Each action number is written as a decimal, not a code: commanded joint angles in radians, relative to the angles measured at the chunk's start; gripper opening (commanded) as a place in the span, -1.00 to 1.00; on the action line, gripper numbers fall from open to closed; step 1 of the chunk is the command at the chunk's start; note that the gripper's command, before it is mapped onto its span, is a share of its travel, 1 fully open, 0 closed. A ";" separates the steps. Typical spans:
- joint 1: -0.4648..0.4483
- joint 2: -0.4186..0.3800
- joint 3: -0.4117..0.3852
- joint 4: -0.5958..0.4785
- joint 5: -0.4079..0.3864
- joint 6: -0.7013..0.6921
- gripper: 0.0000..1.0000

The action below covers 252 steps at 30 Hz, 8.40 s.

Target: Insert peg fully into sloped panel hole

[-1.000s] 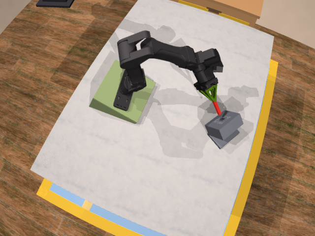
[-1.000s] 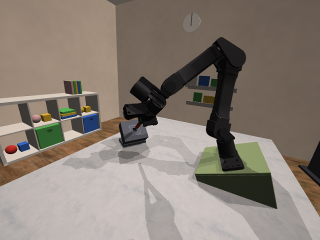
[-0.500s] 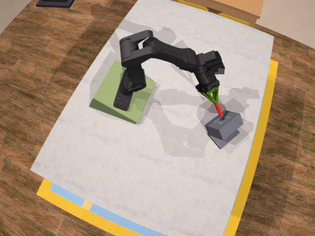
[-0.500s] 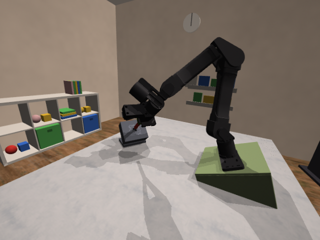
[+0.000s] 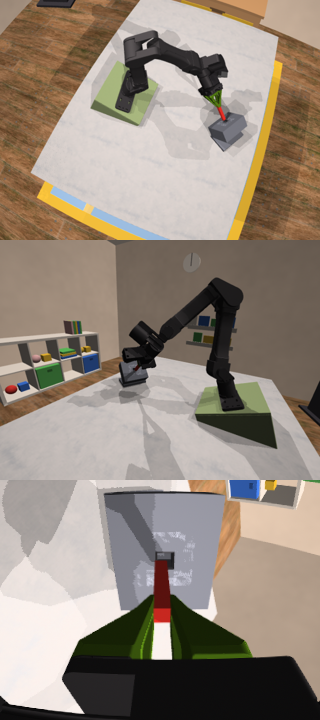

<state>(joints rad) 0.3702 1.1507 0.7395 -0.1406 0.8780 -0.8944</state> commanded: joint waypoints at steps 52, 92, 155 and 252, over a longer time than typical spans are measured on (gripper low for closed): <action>0.013 0.008 0.101 -0.097 0.011 0.008 -1.00; 0.021 -0.019 0.061 -0.088 0.017 0.013 -1.00; 0.011 -0.005 0.007 -0.017 0.009 0.006 -1.00; 0.040 -0.037 0.040 -0.098 0.034 0.028 -1.00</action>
<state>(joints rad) 0.4000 1.1339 0.8032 -0.2043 0.8917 -0.8883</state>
